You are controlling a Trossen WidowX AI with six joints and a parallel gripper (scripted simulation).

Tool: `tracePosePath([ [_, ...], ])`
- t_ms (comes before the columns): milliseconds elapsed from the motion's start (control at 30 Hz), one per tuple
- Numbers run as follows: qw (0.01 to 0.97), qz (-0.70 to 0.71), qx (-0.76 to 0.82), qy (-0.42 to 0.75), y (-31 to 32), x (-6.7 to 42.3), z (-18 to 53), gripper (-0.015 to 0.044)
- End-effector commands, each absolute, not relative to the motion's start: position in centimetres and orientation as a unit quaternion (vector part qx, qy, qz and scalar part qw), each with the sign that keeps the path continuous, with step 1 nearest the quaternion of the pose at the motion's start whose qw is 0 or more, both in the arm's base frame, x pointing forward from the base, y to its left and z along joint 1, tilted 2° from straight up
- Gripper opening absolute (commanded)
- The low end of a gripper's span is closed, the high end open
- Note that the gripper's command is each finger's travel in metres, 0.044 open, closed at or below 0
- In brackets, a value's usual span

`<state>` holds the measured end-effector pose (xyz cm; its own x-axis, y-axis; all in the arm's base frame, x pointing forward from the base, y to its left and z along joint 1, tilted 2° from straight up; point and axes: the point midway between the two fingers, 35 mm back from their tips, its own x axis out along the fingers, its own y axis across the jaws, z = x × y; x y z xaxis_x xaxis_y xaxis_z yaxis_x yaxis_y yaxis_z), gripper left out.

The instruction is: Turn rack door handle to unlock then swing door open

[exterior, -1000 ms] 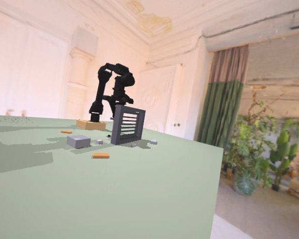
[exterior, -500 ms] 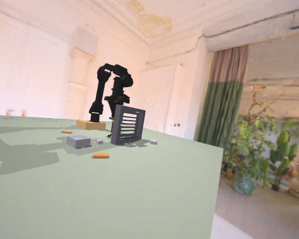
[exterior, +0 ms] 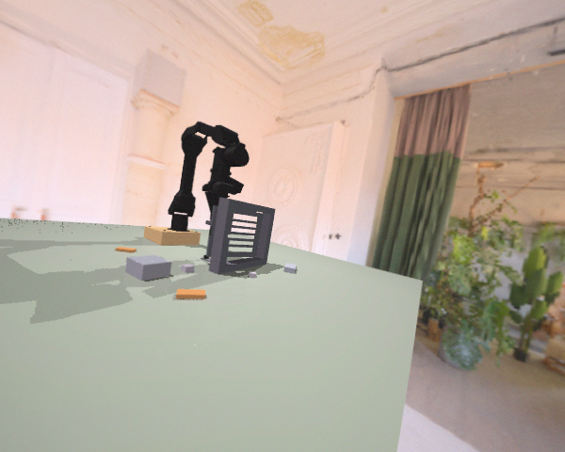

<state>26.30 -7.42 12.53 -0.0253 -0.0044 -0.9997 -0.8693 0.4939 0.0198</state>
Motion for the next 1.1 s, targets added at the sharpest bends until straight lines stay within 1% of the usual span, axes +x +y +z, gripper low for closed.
tracePosePath([
  [0, 0.622, 0.329, -0.327, 0.631, -6.8, 25.8, 12.6, 0.0023],
  [1067, 0.679, 0.181, -0.177, 0.689, -1.0, 22.2, 12.5, 0.0023],
])
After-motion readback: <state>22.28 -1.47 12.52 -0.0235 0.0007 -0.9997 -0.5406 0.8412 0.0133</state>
